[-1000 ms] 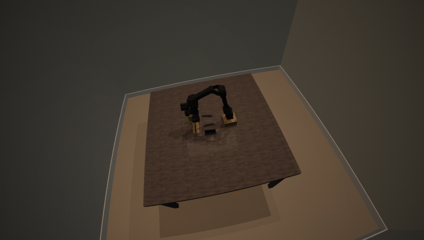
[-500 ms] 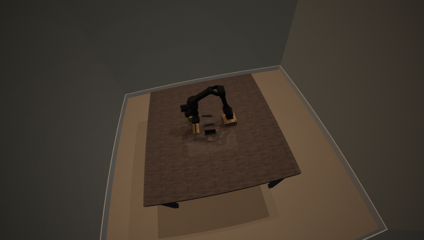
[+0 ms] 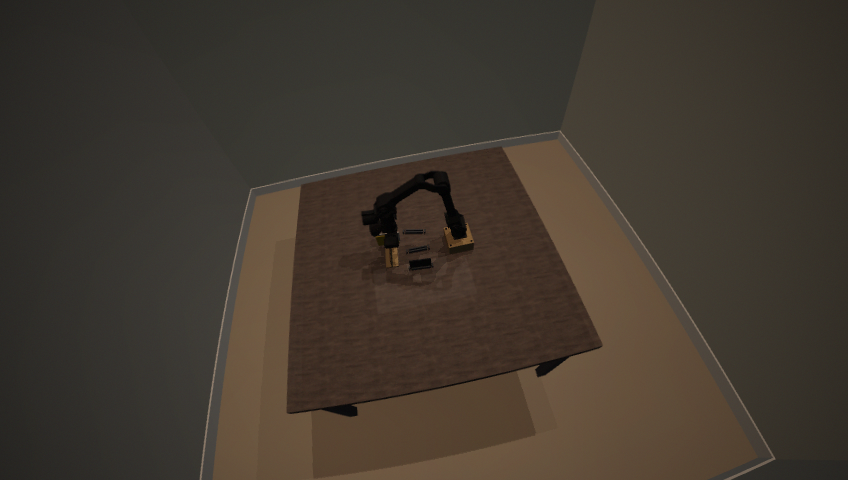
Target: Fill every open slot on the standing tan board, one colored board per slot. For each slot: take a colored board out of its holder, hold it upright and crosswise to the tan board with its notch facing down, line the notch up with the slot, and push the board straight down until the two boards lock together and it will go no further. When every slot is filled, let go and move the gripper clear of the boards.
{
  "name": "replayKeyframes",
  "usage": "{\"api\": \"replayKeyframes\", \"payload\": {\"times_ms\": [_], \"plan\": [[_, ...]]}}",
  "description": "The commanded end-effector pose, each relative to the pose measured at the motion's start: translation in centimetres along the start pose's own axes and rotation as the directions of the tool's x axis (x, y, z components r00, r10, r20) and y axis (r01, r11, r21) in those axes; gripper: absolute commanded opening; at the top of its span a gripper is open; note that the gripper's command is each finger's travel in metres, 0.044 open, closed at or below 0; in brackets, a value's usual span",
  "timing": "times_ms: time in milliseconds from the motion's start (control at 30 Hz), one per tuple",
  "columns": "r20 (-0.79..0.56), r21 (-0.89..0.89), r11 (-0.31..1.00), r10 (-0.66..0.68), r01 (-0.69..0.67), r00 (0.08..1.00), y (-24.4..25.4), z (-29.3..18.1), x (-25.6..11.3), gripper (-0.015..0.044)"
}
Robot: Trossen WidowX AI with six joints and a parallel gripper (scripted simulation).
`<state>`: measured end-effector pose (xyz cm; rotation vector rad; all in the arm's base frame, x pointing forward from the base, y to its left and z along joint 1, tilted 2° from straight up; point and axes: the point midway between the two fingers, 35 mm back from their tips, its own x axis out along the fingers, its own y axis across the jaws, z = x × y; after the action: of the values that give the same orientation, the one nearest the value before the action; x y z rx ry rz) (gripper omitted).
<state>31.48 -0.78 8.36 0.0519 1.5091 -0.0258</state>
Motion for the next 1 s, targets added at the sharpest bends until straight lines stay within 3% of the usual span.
{"api": "replayKeyframes", "payload": {"times_ms": [0,967], "plan": [[-0.003,-0.002,1.0,0.001,-0.001,1.0,0.0,-0.1,0.3,0.0],[-0.003,-0.002,1.0,0.001,-0.001,1.0,0.0,-0.1,2.0,0.0]]}}
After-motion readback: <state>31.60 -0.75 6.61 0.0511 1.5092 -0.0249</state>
